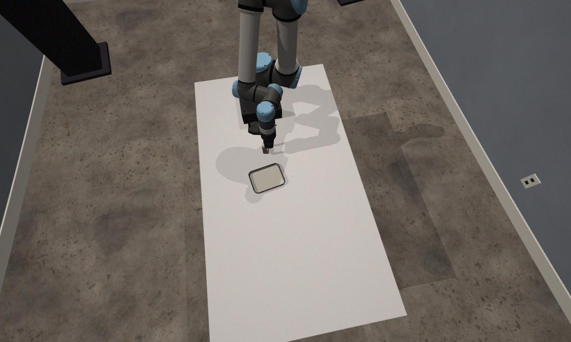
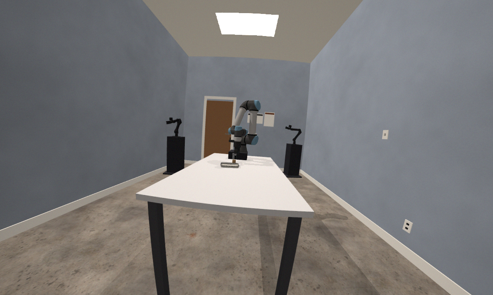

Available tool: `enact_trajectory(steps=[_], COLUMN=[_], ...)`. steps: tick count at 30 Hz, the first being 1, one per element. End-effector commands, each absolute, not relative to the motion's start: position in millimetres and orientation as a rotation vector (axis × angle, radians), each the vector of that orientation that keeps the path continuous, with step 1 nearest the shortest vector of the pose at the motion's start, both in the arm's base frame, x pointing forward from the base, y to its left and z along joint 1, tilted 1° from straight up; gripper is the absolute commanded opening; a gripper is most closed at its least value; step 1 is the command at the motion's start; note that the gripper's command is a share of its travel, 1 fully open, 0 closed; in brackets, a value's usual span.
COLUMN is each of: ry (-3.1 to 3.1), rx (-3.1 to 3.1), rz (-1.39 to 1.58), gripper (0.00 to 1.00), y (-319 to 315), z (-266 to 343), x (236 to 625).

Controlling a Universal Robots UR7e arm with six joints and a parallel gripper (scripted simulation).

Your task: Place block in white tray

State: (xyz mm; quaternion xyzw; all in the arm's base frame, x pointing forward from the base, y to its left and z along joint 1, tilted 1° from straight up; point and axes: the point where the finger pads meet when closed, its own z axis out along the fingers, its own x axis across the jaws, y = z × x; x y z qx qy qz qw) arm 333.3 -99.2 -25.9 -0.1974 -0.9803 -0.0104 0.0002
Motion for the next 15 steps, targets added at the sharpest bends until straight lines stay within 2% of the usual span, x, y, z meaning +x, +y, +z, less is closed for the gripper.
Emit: enact_trajectory(steps=[1, 15], ry=[-3.082, -3.084], rx=[-0.619, -0.619], rz=[-0.032, -0.030], gripper=[0.89, 0.89], y=[-98.5, -99.2], z=[-30.1, -29.3], x=[334.0, 334.9])
